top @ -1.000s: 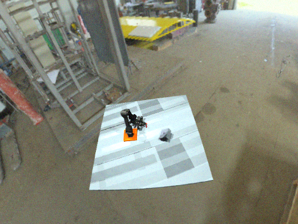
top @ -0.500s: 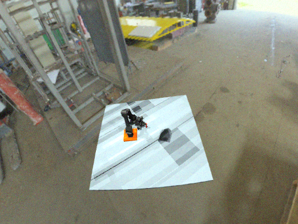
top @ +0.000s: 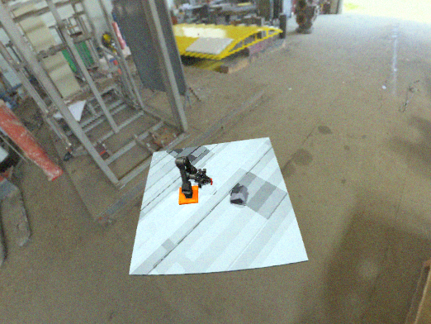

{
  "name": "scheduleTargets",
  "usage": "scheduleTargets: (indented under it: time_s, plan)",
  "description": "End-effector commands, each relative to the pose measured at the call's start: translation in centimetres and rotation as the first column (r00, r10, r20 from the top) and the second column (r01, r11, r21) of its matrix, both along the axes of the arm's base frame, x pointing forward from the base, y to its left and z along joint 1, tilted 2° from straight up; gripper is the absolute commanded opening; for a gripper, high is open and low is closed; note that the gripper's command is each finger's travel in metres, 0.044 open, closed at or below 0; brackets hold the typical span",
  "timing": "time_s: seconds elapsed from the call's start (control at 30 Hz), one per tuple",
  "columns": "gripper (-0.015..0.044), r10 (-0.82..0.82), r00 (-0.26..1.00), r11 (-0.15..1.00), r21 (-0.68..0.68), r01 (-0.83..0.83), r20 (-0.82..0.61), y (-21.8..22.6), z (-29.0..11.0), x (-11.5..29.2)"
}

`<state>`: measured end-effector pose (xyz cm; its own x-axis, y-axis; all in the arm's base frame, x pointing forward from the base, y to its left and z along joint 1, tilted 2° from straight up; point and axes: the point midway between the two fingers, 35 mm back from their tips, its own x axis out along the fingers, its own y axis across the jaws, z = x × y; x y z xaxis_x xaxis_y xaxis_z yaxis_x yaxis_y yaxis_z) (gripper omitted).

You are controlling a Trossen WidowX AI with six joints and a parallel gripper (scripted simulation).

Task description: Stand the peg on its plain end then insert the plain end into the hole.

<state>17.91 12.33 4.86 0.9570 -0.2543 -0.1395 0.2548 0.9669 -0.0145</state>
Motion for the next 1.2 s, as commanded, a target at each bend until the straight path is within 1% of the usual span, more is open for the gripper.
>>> scheduleTargets:
  time_s: [0.0,1.0,1.03,1.13,1.17]
  plan:
    - [0.0049,0.0,1.0,1.0,0.0,0.0,-0.001,0.03,-0.12,-0.12]
    - [0.0049,0.016,0.999,1.0,-0.008,-0.015,0.038,-0.07,-0.29,-0.7]
    - [0.0056,0.017,0.999,1.0,-0.008,-0.016,0.04,-0.09,-0.17,-0.61]
    - [0.013,0.017,0.999,1.0,-0.008,-0.017,0.041,-0.09,-0.17,-0.62]
    - [0.013,0.017,0.999,1.0,-0.008,-0.017,0.041,-0.09,-0.17,-0.62]
